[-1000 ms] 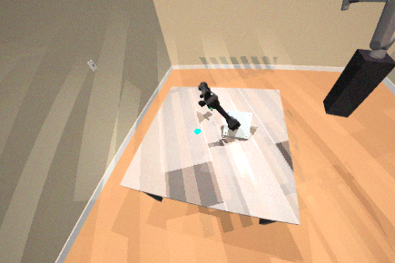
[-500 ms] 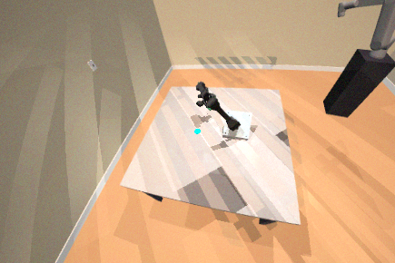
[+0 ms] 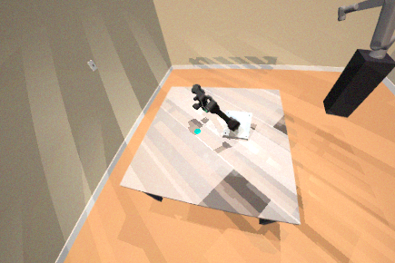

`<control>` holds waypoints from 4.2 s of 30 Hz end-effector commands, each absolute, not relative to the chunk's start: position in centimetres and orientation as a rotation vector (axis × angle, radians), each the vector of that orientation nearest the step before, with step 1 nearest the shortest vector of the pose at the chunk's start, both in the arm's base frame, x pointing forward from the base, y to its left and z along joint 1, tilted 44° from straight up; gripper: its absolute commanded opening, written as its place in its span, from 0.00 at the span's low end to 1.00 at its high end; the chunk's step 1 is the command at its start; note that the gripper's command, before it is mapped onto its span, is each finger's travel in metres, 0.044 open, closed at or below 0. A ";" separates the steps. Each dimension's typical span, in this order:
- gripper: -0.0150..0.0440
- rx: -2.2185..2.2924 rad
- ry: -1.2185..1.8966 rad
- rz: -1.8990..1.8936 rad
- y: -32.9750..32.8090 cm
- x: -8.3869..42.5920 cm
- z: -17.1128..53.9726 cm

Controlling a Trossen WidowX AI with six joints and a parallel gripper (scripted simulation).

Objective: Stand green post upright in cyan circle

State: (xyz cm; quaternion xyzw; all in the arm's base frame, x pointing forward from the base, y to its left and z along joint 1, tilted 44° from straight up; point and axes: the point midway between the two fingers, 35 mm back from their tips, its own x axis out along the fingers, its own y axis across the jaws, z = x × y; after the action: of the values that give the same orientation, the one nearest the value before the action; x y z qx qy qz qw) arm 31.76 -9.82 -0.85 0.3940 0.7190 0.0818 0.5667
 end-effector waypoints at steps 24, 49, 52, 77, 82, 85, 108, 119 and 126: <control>0.29 0.830 1.657 0.314 -3.6 33.5 5.4; 0.29 0.755 1.626 0.427 1.8 33.3 10.5; 0.29 0.748 1.623 0.422 1.8 33.3 10.4; 0.29 0.633 1.572 0.339 2.2 33.3 8.4; 0.29 0.613 1.559 0.323 2.2 33.3 8.0; 0.29 0.601 1.551 0.312 2.3 33.3 7.8; 0.29 0.520 1.475 0.235 2.5 33.5 6.4; 0.29 0.488 1.433 0.199 2.6 33.6 5.9; 0.29 0.470 1.404 0.176 2.7 33.7 5.6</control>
State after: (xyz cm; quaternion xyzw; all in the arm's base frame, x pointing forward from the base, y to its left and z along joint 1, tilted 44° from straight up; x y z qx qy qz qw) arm 33.83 2.54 5.96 0.2175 0.6408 0.0862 0.7312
